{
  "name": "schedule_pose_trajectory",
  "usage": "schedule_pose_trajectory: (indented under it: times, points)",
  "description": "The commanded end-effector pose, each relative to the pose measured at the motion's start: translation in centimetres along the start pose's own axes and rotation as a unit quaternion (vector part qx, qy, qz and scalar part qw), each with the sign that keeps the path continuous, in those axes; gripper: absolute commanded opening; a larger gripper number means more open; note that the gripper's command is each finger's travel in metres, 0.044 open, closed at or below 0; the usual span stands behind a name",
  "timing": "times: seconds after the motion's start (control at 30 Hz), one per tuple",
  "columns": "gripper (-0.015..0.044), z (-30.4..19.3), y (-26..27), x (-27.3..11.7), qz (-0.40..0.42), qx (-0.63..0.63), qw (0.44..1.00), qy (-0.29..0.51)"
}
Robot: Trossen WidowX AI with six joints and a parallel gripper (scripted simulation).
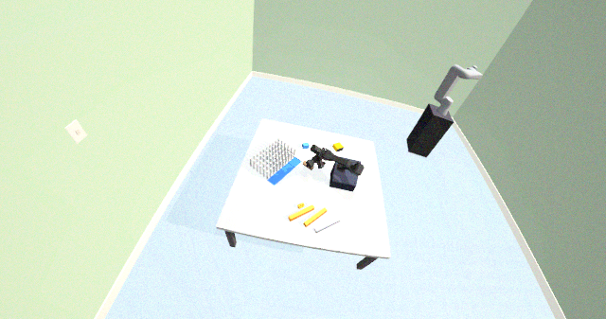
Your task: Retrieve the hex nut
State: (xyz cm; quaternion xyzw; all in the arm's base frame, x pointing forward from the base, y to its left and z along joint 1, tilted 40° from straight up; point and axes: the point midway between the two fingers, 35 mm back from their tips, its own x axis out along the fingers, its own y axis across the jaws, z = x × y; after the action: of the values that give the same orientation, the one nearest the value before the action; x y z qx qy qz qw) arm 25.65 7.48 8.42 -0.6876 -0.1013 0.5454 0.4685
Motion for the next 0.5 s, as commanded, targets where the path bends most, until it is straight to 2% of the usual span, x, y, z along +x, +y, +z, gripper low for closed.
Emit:
schedule_pose_trajectory:
  times: [0.0, 0.47]
  points:
    - [0.0, 0.1, 0.4, 1.5, 0.005, -0.001, 1.0, -0.001]
    - [0.0, 1.8, 2.1, 8.1, 0.013, -0.004, 1.0, 0.0]
